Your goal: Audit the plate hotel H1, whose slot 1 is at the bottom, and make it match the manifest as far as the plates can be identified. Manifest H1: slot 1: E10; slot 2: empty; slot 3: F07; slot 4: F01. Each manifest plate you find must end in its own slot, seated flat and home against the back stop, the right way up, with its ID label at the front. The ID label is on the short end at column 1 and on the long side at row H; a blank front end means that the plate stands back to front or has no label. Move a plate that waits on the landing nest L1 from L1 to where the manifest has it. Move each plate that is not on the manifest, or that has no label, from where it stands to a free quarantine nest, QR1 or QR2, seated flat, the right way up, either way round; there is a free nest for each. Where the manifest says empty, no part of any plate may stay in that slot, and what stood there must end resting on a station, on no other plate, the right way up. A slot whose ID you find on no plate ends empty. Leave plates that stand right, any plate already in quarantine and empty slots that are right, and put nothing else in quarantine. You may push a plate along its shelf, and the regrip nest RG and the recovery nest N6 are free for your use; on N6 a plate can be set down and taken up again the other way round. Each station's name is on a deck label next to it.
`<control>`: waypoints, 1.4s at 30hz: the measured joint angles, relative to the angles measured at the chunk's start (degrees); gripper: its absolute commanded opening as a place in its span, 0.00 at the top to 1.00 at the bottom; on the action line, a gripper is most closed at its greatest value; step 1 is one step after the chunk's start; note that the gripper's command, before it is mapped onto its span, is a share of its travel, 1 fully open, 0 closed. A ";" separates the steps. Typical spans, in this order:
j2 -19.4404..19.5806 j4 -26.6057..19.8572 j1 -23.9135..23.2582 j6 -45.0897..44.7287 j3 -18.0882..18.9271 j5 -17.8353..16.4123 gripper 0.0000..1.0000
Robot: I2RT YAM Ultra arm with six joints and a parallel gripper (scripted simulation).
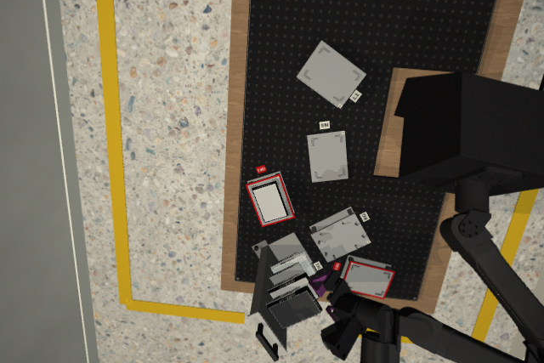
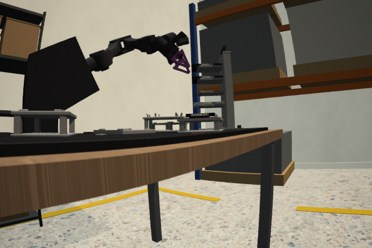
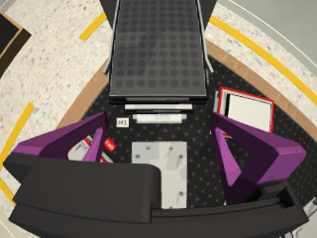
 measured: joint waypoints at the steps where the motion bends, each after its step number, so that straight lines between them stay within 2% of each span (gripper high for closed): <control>1: 0.33 0.00 0.07 0.00 0.26 0.04 0.00; 12: 3.56 0.17 0.66 -0.07 3.32 0.70 0.00; 23: 4.59 0.24 0.85 -0.09 4.68 1.05 0.00; 24: 4.59 0.24 0.85 -0.09 4.72 1.07 0.14; 42: 4.61 0.24 0.85 -0.09 4.85 1.07 0.14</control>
